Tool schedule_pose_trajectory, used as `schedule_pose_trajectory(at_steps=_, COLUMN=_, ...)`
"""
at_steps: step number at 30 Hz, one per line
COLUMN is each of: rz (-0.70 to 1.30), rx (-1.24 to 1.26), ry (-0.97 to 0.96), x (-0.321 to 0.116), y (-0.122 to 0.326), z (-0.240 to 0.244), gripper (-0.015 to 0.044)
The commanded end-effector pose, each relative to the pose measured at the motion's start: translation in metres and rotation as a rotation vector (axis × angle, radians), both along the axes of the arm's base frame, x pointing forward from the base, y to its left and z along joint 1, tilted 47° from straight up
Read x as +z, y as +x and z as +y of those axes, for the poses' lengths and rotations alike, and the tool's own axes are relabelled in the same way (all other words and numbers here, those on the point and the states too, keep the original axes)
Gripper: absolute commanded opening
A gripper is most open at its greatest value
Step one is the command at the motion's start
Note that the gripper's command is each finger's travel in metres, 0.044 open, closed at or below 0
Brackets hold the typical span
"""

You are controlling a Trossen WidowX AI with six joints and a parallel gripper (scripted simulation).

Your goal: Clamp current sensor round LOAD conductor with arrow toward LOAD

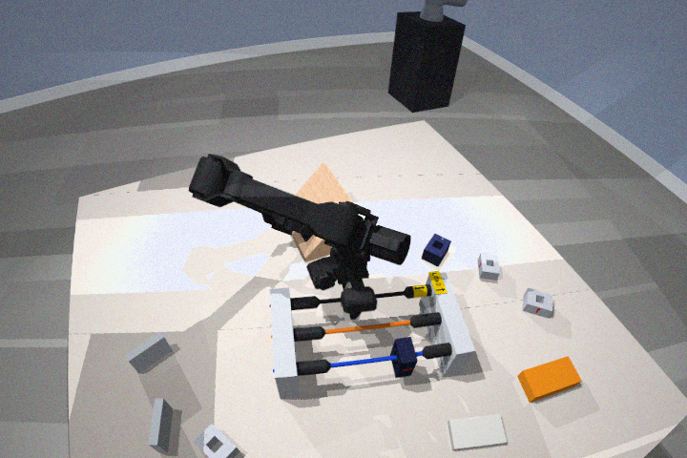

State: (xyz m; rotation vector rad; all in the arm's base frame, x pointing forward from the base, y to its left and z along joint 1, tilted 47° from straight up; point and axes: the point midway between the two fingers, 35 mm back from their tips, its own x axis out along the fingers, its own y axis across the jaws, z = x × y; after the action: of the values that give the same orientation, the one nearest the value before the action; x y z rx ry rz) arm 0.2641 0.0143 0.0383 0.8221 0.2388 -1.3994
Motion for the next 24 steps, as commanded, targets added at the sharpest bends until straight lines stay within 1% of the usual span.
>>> schedule_pose_trajectory(at_steps=1, rz=0.015, rx=-0.016, ry=0.012, x=0.001, y=0.000, z=0.003, gripper=0.0440)
schedule_pose_trajectory(at_steps=6, rz=0.118, rx=-0.136, ry=0.087, x=0.011, y=-0.001, z=0.020, gripper=0.0440)
schedule_pose_trajectory(at_steps=24, rz=0.127, rx=-0.147, ry=0.091, x=-0.006, y=0.000, z=0.002, gripper=0.0440)
